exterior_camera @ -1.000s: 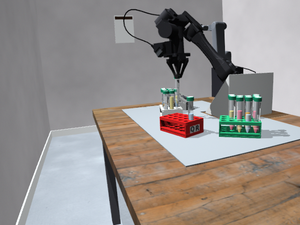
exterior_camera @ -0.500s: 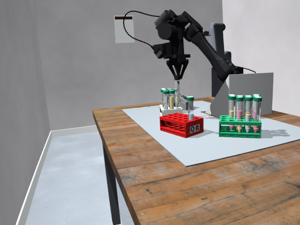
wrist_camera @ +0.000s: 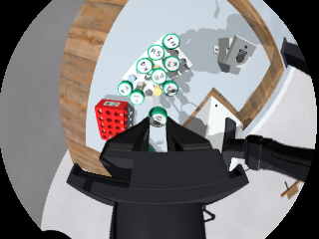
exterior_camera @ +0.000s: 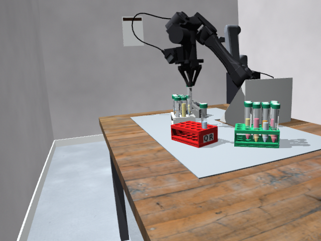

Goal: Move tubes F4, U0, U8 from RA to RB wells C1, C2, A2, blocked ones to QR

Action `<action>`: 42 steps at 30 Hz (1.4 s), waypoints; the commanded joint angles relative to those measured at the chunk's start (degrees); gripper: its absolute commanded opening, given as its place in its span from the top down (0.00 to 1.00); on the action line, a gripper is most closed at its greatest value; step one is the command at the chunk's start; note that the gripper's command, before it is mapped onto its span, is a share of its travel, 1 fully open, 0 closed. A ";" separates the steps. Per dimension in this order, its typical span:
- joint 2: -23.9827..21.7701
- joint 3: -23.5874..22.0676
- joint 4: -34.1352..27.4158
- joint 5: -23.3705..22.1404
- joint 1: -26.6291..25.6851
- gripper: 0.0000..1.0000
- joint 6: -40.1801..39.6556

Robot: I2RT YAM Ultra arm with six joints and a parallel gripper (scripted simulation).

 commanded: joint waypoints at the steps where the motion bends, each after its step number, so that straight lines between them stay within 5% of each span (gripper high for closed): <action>1: -1.66 -0.27 1.22 1.36 0.47 1.00 -0.67; 42: -2.20 -4.10 5.17 2.17 -1.46 1.00 -2.88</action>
